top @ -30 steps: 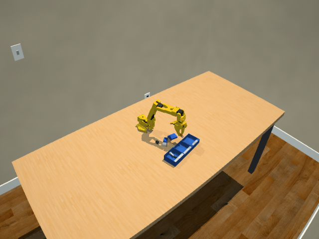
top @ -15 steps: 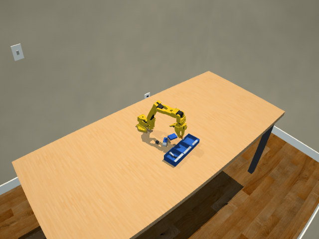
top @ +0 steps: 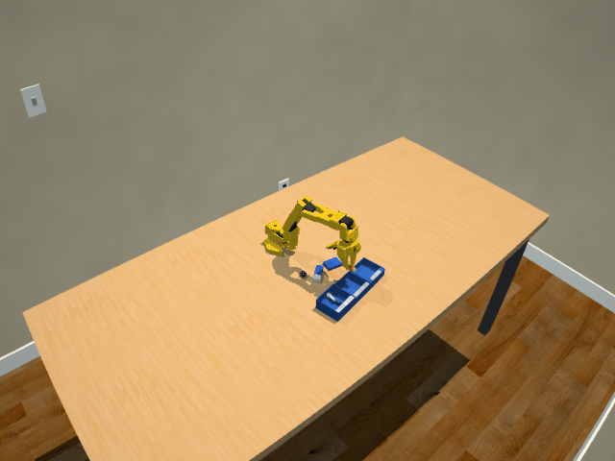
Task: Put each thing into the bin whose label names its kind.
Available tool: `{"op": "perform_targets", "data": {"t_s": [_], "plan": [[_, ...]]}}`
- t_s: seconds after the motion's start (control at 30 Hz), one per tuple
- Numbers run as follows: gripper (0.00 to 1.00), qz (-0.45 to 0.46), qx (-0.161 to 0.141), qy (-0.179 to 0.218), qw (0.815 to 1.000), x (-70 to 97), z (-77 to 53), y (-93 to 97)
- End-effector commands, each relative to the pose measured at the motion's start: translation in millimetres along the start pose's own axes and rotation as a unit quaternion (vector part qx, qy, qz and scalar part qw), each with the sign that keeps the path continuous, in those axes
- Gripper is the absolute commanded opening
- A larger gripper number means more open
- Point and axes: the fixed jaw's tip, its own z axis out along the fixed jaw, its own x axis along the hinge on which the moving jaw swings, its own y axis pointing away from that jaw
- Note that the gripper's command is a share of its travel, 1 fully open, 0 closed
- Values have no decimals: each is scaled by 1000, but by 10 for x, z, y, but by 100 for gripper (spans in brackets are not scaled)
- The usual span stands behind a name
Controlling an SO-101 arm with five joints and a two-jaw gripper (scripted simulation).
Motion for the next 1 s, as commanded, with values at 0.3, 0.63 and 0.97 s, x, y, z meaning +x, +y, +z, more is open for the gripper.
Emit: {"op": "perform_targets", "data": {"t_s": [0.3,0.63,0.97], "plan": [[0,-52,-1,58,997,285,-83,147],[0,-60,-2,62,996,312,-80,171],[0,-60,-2,62,996,312,-80,171]]}}
